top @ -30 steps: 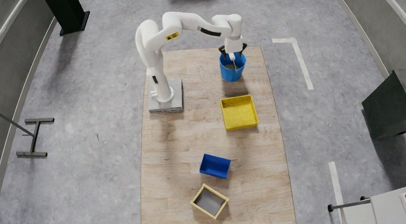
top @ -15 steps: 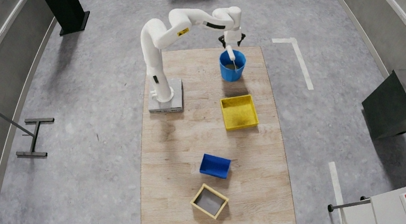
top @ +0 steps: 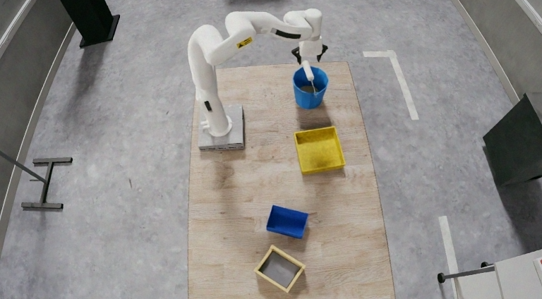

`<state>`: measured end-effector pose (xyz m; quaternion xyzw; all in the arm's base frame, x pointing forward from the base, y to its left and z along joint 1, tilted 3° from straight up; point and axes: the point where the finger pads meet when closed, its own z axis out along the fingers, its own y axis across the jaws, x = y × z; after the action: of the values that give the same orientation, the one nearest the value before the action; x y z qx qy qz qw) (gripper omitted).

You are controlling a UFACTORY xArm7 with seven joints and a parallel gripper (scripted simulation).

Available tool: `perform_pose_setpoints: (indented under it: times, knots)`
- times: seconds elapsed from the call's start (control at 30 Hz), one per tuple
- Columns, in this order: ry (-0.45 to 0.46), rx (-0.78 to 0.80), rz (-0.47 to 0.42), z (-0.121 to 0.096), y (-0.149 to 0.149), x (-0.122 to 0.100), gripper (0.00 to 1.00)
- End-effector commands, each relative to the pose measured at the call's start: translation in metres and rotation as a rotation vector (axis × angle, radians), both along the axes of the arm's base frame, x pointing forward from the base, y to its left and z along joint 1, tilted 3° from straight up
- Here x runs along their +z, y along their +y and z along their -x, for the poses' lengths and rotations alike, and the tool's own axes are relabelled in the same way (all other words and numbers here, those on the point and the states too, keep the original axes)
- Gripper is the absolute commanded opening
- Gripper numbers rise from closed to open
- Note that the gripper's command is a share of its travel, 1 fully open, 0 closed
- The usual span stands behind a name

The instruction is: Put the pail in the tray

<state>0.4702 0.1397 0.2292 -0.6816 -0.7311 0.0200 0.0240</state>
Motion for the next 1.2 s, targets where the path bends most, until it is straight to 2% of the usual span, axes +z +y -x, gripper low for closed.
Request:
perform_pose_setpoints:
  times: [0.0,0.43,1.17]
  knots:
    - [-0.005,0.0,-0.001,-0.001,0.0,0.002,1.0]
    - [-0.005,0.0,-0.001,-0.001,0.0,-0.008,1.0]
    - [-0.005,0.0,-0.001,0.002,0.001,-0.052,1.0]
